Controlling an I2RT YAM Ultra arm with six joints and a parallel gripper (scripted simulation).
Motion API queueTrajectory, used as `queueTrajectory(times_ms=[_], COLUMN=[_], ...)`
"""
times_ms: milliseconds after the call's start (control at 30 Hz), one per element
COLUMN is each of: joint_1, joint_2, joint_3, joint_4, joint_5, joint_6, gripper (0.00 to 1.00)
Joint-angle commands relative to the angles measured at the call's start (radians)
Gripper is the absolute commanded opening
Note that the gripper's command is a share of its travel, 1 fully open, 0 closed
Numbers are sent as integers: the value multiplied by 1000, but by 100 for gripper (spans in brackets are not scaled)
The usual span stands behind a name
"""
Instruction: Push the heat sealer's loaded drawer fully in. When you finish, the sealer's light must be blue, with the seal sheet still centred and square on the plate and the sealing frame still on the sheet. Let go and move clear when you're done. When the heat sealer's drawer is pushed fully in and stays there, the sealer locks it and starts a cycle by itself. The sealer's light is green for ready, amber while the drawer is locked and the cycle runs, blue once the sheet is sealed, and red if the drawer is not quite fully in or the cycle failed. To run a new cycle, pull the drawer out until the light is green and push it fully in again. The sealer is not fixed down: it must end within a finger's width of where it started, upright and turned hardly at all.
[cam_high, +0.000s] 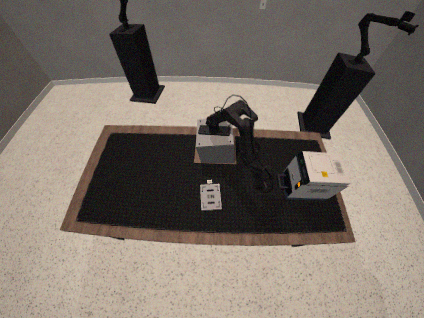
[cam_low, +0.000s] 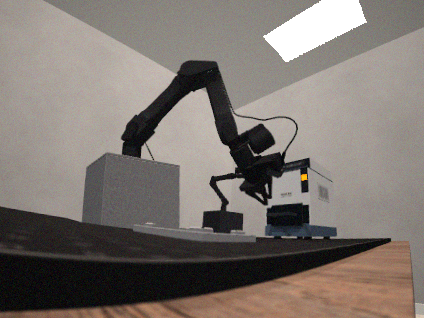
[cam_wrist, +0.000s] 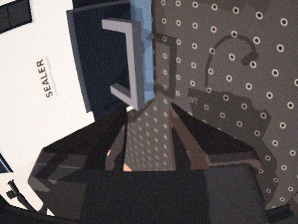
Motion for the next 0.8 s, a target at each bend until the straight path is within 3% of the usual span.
queueTrajectory(times_ms=[0, 767], joint_1=[-8, 4], joint_2=[-52, -55], joint_3=[-12, 9], joint_4=[-11, 11], joint_5=[-20, -20], joint_6=[-29, -30], gripper=[30, 30])
